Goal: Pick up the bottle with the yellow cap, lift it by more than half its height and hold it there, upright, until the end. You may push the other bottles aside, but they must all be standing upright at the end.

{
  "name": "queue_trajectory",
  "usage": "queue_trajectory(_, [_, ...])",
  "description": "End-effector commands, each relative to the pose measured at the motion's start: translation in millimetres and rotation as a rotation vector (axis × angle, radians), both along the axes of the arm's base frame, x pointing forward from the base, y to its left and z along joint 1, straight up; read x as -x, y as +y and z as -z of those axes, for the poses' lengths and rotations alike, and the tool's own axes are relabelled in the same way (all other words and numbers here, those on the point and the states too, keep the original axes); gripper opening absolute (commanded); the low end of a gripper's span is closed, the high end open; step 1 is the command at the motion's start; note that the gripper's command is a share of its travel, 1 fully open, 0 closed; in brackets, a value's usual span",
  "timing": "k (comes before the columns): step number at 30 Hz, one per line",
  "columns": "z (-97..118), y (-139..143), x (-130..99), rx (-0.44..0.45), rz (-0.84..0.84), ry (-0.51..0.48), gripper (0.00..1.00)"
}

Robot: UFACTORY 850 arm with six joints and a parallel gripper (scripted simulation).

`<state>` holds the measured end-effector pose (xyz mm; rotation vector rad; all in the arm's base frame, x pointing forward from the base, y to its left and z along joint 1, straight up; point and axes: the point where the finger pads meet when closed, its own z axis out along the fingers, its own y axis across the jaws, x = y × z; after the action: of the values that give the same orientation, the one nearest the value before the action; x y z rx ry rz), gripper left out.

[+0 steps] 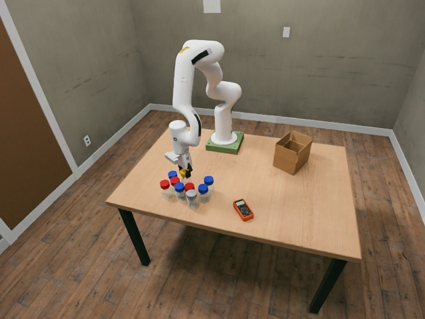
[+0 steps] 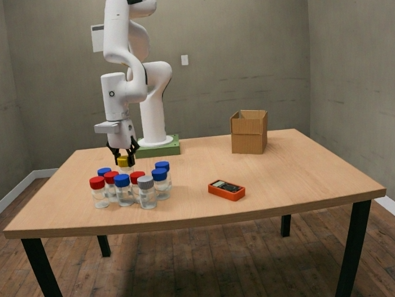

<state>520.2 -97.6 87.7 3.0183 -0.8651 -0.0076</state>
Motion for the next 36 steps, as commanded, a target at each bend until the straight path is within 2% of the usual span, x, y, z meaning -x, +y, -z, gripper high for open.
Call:
queue_trajectory(1, [-7.7, -0.2, -1.1, 0.000, 0.000, -0.002, 0.00])
queue_trajectory(15, [-17.1, -0.2, -1.1, 0.000, 0.000, -0.002, 0.00])
queue_trajectory(36, [-16.6, -0.2, -1.1, 0.000, 0.000, -0.002, 0.00])
